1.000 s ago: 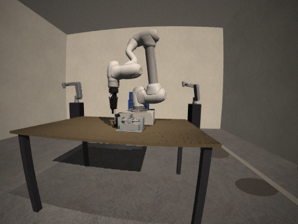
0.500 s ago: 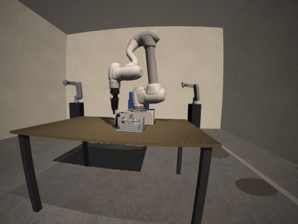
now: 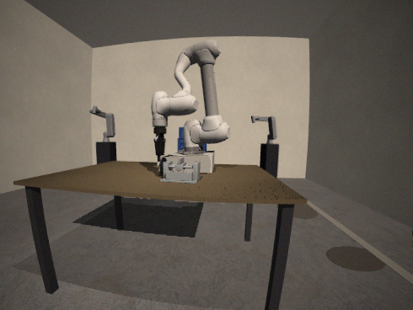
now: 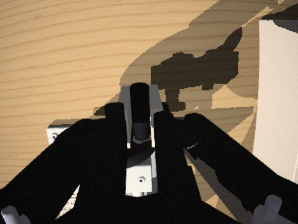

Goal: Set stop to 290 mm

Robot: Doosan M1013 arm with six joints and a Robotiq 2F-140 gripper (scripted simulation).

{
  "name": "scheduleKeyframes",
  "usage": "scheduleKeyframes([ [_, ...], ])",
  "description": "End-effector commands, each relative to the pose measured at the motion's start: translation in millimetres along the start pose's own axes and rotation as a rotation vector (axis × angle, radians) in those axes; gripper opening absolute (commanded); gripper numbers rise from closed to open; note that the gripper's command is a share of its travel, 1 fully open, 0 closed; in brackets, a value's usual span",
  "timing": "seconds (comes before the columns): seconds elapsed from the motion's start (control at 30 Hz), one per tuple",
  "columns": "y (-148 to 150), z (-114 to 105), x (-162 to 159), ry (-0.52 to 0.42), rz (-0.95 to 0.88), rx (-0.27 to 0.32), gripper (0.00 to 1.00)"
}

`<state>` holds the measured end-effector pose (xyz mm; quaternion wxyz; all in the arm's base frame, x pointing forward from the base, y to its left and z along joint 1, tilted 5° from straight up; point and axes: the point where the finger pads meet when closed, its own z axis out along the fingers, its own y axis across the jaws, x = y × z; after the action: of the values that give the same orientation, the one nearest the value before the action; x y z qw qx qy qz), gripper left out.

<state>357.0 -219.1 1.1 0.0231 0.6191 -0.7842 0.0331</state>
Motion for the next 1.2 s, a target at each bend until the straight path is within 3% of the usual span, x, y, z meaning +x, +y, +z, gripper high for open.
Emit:
scheduleKeyframes([
  [0.0, 1, 5, 0, 0.0, 0.0, 0.0, 0.04],
  [1.17, -19, 39, 0, 0.0, 0.0, 0.001, 0.04],
])
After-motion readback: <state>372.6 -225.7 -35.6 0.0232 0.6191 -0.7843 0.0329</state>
